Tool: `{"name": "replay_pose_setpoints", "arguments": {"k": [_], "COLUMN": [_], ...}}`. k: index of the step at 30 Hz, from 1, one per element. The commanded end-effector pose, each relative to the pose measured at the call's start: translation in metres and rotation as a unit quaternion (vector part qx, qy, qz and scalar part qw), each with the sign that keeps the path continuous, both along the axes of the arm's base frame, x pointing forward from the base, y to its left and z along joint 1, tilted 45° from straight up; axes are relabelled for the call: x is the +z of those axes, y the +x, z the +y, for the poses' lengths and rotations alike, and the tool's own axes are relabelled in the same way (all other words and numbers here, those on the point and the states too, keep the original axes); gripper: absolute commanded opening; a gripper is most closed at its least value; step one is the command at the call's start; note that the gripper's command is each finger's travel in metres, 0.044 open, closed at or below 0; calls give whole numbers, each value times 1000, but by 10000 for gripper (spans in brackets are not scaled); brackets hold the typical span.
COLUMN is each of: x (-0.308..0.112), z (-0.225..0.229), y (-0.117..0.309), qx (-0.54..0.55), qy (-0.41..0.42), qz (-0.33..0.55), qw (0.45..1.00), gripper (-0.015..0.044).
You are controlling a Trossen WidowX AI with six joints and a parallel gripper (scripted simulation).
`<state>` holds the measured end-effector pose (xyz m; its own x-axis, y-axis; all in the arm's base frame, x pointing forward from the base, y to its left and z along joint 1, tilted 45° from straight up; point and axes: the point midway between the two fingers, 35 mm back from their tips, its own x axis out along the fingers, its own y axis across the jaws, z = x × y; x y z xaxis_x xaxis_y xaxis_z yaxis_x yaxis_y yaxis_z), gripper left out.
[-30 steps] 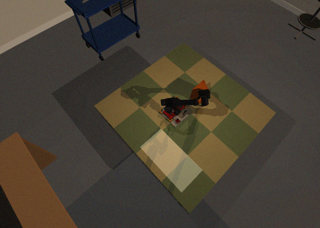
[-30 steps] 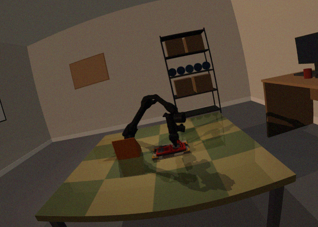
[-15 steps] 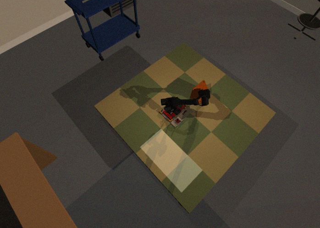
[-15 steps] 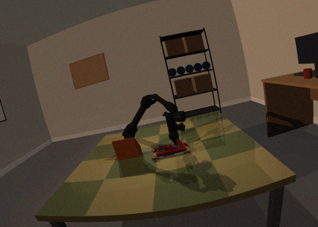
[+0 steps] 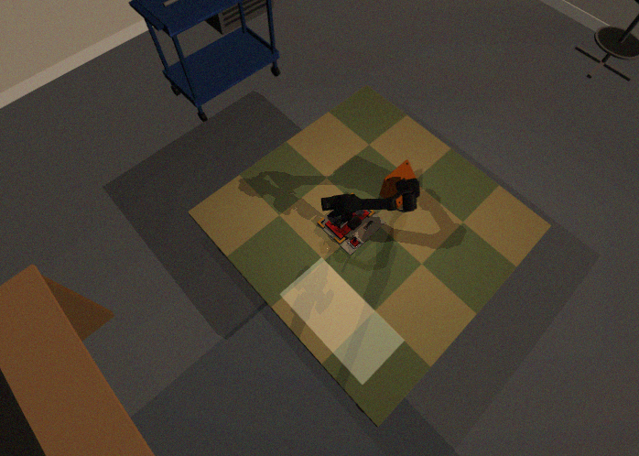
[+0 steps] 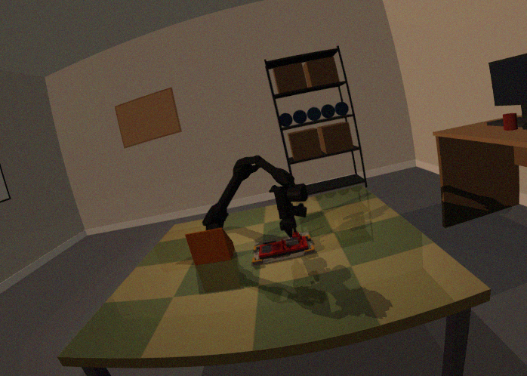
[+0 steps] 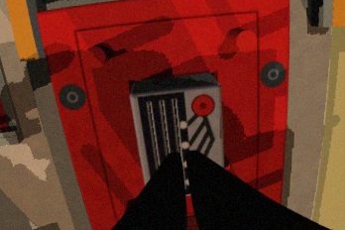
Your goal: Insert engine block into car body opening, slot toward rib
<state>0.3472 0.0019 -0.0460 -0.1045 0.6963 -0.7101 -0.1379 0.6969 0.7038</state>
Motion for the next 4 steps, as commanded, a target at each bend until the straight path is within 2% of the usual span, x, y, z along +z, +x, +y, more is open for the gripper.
{"name": "replay_pose_setpoints", "arguments": {"k": [1, 4], "x": [0, 0], "z": [-1, -1], "y": [0, 0], "qx": [1, 1], "qy": [-1, -1], "qz": [-1, -1], "qw": [1000, 1000], "gripper": [0, 0]}}
